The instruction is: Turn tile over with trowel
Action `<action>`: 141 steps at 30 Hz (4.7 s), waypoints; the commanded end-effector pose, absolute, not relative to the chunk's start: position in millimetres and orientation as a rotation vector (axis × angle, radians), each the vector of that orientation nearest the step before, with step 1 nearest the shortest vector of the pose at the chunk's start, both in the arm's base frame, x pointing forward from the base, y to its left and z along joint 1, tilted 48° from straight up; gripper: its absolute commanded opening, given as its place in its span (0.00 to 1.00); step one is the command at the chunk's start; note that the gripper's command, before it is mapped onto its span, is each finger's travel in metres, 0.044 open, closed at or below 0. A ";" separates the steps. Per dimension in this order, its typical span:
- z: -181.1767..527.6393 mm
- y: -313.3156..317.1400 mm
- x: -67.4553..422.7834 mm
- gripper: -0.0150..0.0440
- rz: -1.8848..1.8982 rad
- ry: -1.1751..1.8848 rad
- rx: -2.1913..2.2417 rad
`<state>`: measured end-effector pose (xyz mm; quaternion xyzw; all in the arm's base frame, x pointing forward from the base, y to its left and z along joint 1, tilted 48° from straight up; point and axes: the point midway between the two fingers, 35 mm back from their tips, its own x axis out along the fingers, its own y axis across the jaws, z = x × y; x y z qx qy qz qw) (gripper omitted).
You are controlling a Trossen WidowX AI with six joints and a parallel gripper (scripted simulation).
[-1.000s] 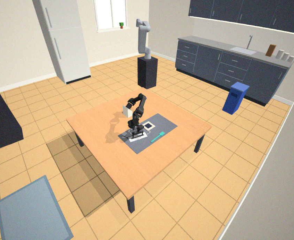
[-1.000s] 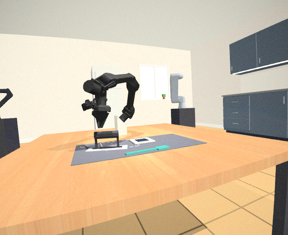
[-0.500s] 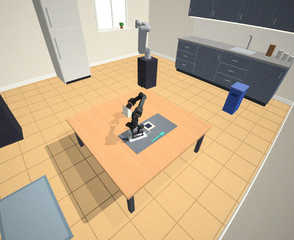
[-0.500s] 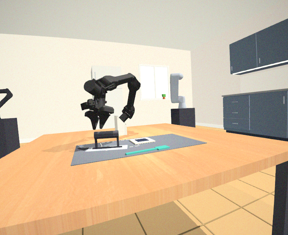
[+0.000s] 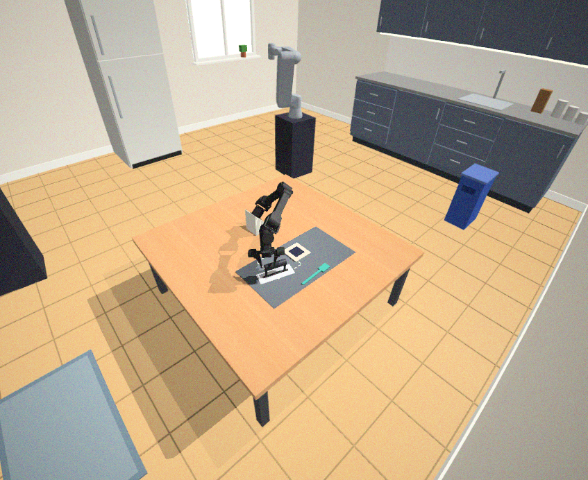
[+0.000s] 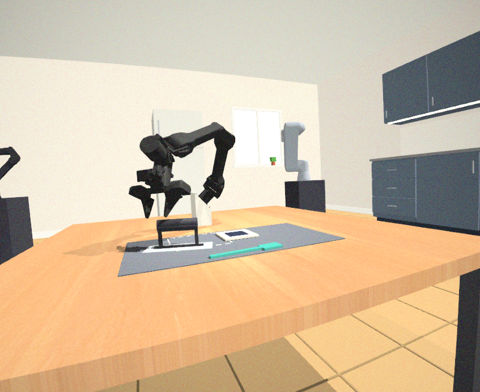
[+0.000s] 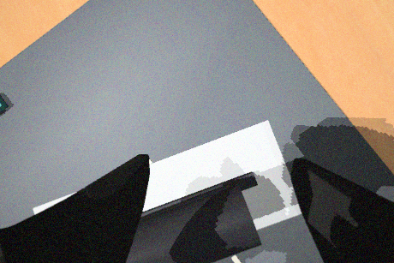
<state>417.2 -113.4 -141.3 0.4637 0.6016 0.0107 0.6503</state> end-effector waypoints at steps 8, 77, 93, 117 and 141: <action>-145.1 -116.7 410.0 0.76 0.170 1.235 0.812; -122.9 -69.1 356.5 0.76 0.684 0.476 -0.650; -136.4 -61.0 373.9 0.76 0.685 0.477 -0.651; -158.1 -44.6 398.9 0.76 0.683 0.474 -0.649; -158.1 -44.6 398.9 0.33 0.683 0.474 -0.649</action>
